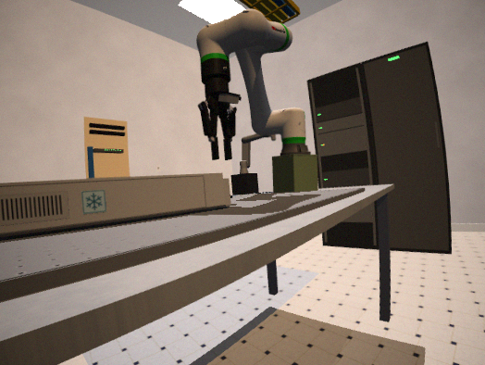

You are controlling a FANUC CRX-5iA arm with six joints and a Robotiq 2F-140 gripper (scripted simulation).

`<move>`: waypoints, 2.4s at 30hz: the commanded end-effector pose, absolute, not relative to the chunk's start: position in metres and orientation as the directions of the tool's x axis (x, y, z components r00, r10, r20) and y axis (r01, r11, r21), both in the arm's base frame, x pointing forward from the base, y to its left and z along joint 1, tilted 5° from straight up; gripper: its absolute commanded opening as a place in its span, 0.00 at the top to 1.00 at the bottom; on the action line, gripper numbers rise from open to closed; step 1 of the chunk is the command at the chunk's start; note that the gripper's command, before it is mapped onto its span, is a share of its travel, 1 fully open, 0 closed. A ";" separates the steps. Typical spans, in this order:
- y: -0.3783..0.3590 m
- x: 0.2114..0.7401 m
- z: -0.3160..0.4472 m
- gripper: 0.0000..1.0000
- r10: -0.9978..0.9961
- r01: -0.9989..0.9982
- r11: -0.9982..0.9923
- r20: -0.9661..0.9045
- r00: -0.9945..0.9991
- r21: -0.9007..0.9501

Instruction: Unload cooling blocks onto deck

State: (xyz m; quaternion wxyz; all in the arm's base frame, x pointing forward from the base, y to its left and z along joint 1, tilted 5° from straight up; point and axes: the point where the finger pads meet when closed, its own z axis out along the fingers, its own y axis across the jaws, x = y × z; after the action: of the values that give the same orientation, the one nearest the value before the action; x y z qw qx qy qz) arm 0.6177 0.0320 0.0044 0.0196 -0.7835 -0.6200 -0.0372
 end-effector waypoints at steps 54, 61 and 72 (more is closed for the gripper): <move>0.054 0.668 -0.062 0.66 0.970 0.973 -0.230 0.083 0.228 0.017; 0.055 0.668 -0.071 0.66 0.970 0.973 -0.230 0.083 0.228 0.017; 0.055 0.669 -0.083 0.66 0.970 0.973 -0.230 0.083 0.228 0.017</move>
State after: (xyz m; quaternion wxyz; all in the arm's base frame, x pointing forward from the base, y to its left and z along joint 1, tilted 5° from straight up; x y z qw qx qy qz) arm 0.6677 0.0554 -0.0813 0.0199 -0.7835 -0.6200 -0.0369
